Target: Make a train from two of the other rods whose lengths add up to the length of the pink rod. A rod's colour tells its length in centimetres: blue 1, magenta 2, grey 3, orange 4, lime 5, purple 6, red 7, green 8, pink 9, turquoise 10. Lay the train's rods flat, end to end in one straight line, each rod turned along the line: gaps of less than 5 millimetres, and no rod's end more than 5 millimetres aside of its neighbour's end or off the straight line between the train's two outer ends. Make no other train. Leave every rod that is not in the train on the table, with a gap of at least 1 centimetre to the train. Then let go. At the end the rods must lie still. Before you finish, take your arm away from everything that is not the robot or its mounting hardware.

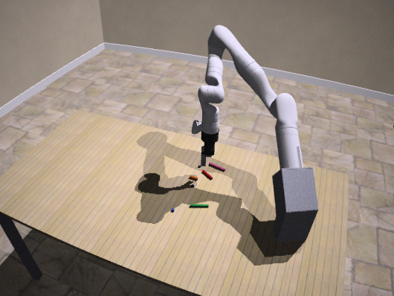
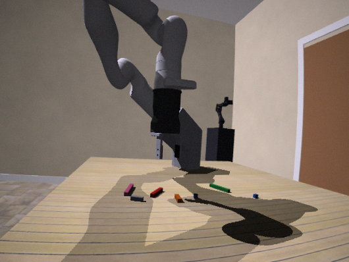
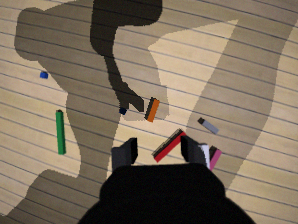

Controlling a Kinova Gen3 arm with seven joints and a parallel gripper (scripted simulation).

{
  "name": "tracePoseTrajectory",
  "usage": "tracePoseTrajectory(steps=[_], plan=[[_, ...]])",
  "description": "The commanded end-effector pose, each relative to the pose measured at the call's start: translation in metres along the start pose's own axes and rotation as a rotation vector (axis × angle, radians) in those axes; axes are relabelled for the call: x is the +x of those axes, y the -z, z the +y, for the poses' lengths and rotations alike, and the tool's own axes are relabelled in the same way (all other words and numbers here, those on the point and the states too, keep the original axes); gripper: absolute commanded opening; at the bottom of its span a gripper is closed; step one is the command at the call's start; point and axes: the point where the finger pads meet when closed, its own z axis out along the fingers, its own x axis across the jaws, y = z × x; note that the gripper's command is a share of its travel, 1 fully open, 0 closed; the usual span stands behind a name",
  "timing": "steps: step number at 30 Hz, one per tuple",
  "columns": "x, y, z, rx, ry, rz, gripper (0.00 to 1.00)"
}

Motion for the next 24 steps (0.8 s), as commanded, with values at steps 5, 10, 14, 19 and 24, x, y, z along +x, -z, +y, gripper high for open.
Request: tracePoseTrajectory(steps=[5,10,14,19,24], plan=[[-0.020,-0.002,-0.012,-0.004,-0.110,-0.001,1.00],[-0.038,-0.004,-0.024,-0.009,-0.267,-0.003,1.00],[-0.054,-0.006,-0.032,-0.012,-0.401,-0.003,1.00],[-0.066,-0.007,-0.038,-0.014,-0.505,-0.003,1.00],[-0.089,-0.010,-0.047,-0.016,-0.682,-0.001,1.00]])
